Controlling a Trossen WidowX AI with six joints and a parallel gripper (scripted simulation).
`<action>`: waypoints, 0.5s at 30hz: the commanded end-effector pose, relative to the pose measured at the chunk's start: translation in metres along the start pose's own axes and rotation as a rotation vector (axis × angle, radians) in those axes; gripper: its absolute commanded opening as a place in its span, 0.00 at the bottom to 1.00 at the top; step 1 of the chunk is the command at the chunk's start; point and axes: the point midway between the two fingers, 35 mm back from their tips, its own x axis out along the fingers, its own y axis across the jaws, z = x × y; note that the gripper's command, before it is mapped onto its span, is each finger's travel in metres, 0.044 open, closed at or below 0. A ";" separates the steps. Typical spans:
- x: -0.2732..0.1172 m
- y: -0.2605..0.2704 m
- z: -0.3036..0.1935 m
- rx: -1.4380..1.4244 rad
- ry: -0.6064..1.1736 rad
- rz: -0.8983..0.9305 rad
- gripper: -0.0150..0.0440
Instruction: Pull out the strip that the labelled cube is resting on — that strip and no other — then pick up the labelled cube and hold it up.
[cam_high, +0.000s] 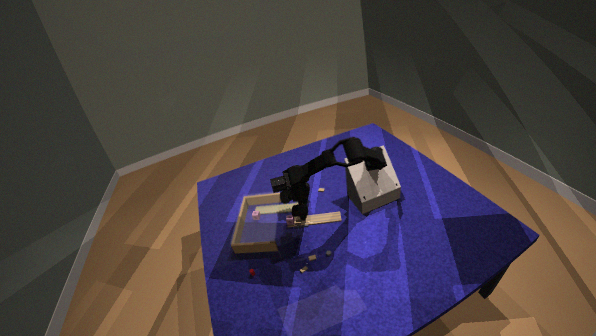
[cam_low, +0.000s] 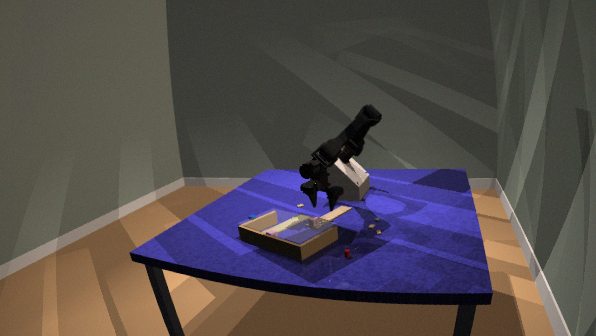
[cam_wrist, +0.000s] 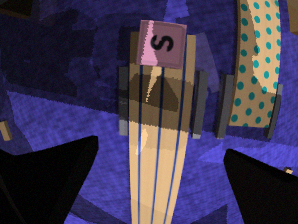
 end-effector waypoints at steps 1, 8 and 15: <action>-0.005 0.003 0.015 -0.005 -0.009 0.004 1.00; -0.009 0.006 0.036 -0.006 -0.011 0.004 1.00; -0.014 0.008 0.055 -0.007 -0.012 0.004 1.00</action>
